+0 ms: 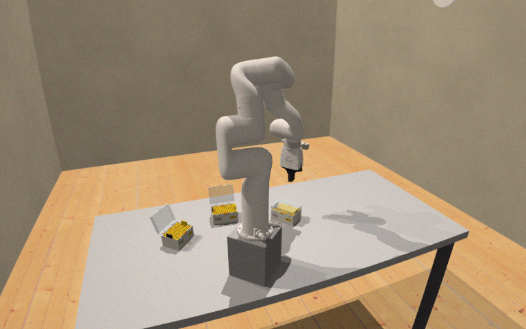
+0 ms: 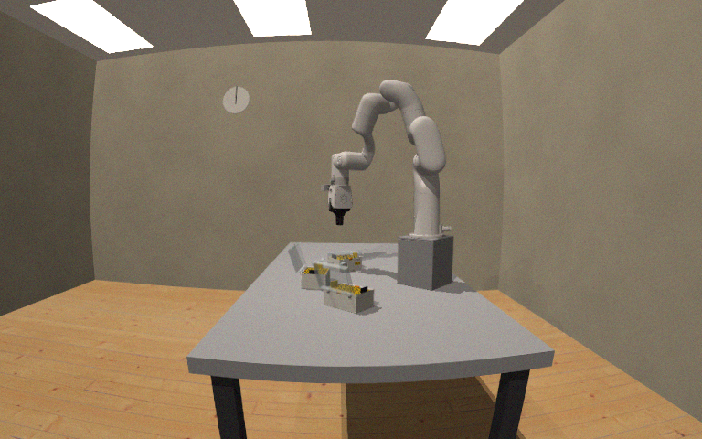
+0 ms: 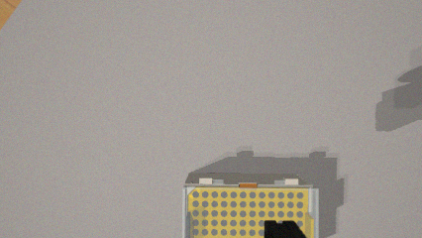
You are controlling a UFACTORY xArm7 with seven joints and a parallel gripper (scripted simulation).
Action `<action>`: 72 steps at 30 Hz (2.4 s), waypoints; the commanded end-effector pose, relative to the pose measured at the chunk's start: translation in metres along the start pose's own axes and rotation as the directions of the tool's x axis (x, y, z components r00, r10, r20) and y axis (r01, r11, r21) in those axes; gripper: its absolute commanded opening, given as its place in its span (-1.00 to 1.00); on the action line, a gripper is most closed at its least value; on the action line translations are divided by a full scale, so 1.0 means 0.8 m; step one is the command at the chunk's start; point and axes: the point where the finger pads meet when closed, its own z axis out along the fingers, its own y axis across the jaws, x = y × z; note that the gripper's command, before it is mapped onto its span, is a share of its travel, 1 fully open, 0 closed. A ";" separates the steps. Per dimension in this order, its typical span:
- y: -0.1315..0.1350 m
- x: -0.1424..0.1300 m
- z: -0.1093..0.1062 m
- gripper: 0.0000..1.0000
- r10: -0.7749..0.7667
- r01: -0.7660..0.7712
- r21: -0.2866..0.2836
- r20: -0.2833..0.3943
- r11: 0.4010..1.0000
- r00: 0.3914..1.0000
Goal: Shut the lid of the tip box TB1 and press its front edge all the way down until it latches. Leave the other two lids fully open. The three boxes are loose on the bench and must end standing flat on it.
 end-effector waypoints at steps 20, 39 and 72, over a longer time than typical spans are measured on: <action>0.000 0.002 -0.001 -1.00 0.000 0.000 0.001 -0.003 1.000 1.000; 0.000 -0.019 0.020 -1.00 0.000 0.000 0.001 -0.003 1.000 1.000; 0.000 -0.086 0.090 -1.00 0.000 0.000 0.001 -0.003 1.000 1.000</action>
